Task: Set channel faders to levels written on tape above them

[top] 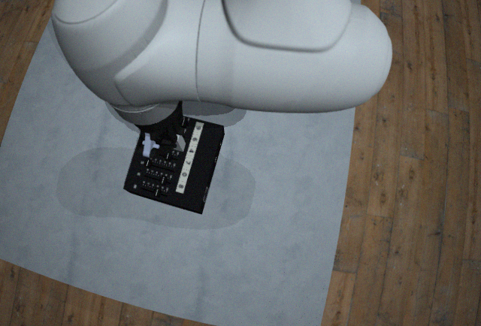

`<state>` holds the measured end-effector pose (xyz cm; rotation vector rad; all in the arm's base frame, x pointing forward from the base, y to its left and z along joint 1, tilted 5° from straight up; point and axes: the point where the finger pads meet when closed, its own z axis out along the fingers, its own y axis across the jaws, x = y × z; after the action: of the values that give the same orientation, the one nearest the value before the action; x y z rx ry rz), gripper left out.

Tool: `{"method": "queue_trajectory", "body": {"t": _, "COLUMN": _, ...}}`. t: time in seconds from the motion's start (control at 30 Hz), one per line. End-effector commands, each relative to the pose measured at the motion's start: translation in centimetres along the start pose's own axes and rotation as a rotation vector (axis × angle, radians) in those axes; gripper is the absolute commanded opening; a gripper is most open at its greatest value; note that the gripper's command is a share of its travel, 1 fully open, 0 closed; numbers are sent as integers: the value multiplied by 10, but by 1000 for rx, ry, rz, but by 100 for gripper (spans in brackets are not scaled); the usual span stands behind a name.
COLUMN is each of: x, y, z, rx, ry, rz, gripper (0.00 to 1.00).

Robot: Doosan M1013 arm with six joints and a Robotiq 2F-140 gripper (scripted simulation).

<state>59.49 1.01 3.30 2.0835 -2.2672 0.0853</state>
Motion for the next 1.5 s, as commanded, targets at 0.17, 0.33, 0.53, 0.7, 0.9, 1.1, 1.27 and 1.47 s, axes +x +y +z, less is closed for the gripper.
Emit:
{"method": "queue_trajectory", "body": {"t": 0.17, "x": 0, "y": 0, "z": -15, "rx": 0, "ry": 0, "rz": 0, "gripper": 0}}
{"method": "queue_trajectory", "body": {"t": 0.33, "x": 0, "y": 0, "z": -29, "rx": 0, "ry": 0, "rz": 0, "gripper": 0}}
{"method": "queue_trajectory", "body": {"t": 0.53, "x": 0, "y": 0, "z": -36, "rx": 0, "ry": 0, "rz": 0, "gripper": 0}}
{"method": "queue_trajectory", "body": {"t": 0.7, "x": 0, "y": 0, "z": -36, "rx": 0, "ry": 0, "rz": 0, "gripper": 0}}
{"method": "queue_trajectory", "body": {"t": 0.9, "x": 0, "y": 0, "z": -36, "rx": 0, "ry": 0, "rz": 0, "gripper": 0}}
{"method": "queue_trajectory", "body": {"t": 1.1, "x": 0, "y": 0, "z": -38, "rx": 0, "ry": 0, "rz": 0, "gripper": 100}}
{"method": "queue_trajectory", "body": {"t": 1.27, "x": 0, "y": 0, "z": -46, "rx": 0, "ry": 0, "rz": 0, "gripper": 100}}
{"method": "queue_trajectory", "body": {"t": 1.47, "x": 0, "y": 0, "z": -63, "rx": 0, "ry": 0, "rz": 0, "gripper": 100}}
